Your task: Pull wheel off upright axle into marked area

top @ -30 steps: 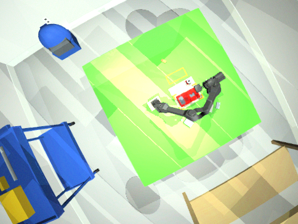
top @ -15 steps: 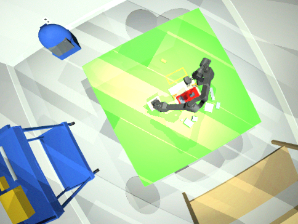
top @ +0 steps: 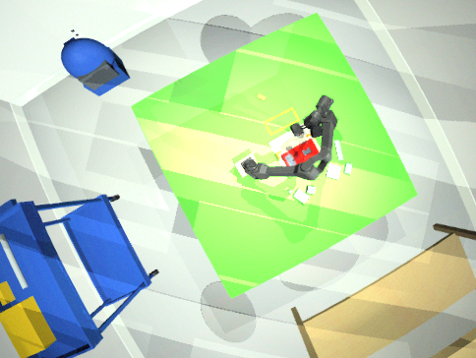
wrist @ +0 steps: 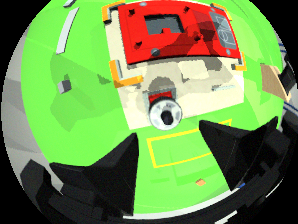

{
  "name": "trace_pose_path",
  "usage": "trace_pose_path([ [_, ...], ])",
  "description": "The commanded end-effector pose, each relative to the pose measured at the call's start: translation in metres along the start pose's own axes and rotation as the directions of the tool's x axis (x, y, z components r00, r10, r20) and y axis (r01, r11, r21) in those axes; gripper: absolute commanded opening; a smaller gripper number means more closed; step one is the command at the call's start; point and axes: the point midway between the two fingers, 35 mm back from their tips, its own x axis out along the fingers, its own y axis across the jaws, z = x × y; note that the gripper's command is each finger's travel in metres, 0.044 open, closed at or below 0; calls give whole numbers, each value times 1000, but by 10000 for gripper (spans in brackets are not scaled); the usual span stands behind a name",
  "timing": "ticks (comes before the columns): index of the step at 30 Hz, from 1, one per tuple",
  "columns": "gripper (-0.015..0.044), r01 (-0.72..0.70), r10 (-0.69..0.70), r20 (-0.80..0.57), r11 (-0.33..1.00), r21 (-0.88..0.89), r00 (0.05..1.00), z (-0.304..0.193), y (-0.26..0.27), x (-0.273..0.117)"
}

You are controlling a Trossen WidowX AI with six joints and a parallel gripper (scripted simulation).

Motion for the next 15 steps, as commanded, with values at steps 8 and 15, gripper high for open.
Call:
trace_pose_path([
  [8,274,11,-11,6,1000,3,1000,4,-3,37],
  [15,208,11,-11,6,1000,3,1000,4,-3,37],
])
